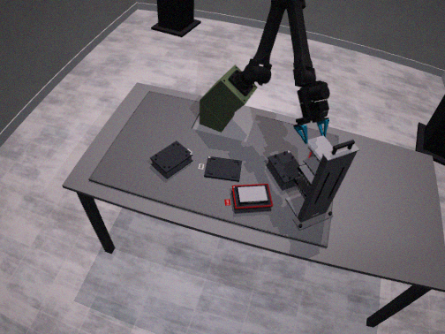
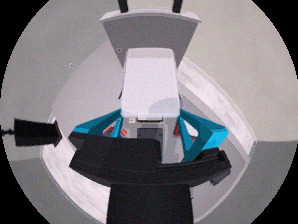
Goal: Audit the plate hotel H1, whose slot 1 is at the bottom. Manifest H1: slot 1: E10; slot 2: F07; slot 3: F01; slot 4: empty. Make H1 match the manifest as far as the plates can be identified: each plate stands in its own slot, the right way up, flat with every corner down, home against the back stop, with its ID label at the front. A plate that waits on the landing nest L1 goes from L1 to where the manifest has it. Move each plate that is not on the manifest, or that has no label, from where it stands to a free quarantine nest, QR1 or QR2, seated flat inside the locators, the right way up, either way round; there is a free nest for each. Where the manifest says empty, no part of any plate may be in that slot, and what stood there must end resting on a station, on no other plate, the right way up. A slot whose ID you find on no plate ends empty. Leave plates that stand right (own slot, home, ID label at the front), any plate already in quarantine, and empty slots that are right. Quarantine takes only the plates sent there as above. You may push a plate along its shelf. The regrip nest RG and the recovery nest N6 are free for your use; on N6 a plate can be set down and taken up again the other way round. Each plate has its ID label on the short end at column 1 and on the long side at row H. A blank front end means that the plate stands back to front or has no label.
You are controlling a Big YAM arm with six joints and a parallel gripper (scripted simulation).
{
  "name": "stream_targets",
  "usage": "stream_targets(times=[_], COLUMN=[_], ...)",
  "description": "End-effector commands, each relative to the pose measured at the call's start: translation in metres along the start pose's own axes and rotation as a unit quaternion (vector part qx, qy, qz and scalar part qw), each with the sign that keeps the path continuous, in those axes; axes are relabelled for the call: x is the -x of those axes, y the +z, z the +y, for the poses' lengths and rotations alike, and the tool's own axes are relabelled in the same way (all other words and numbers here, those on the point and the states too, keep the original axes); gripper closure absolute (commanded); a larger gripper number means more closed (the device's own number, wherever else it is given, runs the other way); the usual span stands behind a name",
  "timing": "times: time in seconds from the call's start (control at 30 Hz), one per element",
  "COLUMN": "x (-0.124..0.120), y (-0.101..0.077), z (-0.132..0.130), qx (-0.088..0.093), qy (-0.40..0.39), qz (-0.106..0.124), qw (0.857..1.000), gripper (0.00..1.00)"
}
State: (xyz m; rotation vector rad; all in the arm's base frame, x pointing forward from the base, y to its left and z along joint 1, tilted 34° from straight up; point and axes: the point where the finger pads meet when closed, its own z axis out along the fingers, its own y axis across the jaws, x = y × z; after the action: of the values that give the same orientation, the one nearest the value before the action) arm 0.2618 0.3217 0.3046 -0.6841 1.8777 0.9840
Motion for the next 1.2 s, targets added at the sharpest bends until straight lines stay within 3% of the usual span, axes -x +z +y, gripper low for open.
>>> stream_targets(times=[0.0,0.53,0.6,0.7,1.17], x=[0.046,0.046,0.05,0.014,-0.002], y=[-0.002,-0.002,-0.013,-0.011,-0.022], z=[0.01,0.01,0.014,0.003,0.001], qx=[0.008,0.008,0.011,0.001,-0.001], qy=[-0.005,-0.005,-0.009,0.001,0.003], qz=[-0.042,-0.042,-0.052,-0.023,-0.016], qw=[0.999,0.999,0.999,1.0,1.0], gripper=[0.14,0.14,0.14,0.14,0.14])
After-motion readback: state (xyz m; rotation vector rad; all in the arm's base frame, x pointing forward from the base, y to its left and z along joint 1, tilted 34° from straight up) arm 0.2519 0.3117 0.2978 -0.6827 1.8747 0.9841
